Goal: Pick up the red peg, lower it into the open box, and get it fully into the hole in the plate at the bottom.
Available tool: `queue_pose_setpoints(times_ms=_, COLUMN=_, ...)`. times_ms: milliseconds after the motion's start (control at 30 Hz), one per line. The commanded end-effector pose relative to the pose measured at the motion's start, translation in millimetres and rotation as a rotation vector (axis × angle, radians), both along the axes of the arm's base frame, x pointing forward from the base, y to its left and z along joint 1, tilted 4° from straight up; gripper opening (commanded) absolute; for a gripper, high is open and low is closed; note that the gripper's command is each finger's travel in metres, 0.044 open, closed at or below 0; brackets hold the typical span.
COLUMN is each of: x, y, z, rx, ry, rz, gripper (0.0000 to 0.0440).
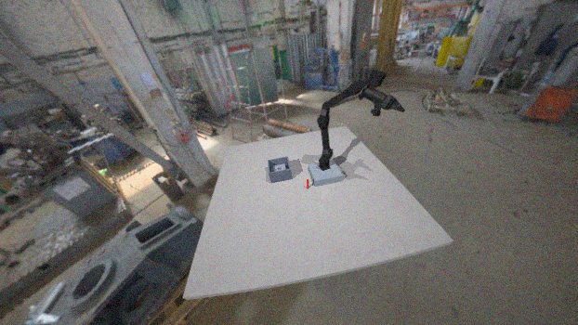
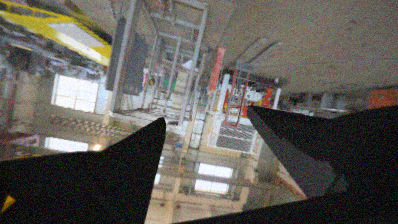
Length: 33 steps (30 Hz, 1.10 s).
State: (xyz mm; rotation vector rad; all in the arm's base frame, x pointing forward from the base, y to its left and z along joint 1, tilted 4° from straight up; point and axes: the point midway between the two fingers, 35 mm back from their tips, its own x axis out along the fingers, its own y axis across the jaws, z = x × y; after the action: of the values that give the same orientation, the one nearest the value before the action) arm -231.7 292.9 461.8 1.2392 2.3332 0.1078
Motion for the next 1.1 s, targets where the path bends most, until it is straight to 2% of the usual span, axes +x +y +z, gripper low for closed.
queue_pose_setpoints(times_ms=0, x=5, y=3, z=-2, rx=0.014, ry=-0.028, rz=-0.003, gripper=0.0418)
queue_pose_setpoints(times_ms=67, x=16, y=11, z=-6, rx=0.04, ry=-0.092, rz=-0.009, gripper=0.044)
queue_pose_setpoints(times_ms=300, x=61, y=38, z=-38, rx=0.051, ry=-0.329, rz=-0.031, gripper=0.044)
queue_pose_setpoints(times_ms=533, x=116, y=56, z=-78, rx=0.0, ry=-0.559, rz=-0.036, gripper=0.044)
queue_pose_setpoints(times_ms=800, x=190, y=59, z=-130, rx=-0.135, ry=-0.786, rz=-0.014, gripper=0.044)
queue_pose_setpoints(times_ms=1067, x=269, y=32, z=-189, rx=-0.344, ry=-0.92, rz=0.032, gripper=0.044)
